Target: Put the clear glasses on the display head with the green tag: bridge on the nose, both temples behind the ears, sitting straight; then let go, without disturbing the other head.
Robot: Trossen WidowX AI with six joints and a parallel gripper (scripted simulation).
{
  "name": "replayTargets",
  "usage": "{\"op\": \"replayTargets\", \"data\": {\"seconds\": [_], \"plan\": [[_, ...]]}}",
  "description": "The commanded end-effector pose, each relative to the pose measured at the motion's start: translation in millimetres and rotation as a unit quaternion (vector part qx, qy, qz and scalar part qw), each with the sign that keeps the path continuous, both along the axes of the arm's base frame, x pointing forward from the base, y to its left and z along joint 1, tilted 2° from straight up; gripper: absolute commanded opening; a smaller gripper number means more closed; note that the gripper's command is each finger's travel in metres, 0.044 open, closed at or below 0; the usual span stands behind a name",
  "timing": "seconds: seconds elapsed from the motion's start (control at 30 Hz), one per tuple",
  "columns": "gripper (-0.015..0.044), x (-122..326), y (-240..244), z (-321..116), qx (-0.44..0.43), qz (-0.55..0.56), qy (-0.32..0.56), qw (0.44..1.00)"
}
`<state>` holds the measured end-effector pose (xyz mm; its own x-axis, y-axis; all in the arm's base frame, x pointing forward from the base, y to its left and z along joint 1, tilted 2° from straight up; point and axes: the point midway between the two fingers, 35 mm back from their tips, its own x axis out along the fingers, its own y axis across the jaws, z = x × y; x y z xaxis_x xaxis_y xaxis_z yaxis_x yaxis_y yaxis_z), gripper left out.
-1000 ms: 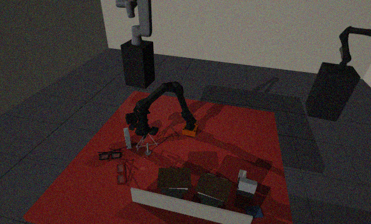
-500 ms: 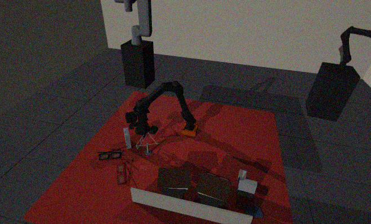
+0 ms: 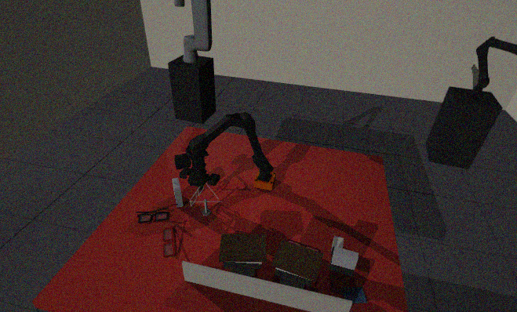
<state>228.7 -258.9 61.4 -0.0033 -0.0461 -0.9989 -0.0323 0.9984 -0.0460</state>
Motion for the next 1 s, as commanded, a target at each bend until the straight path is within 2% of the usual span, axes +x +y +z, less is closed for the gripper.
{"op": "replayTargets", "data": {"seconds": [0.0, 0.97], "plan": [[0.0000, -4.0, -2.6, 0.3, -0.002, 0.000, 0.000, 1.000], [0.0000, -23.2, -8.2, 0.5, -0.002, 0.000, 0.000, 1.000]]}}
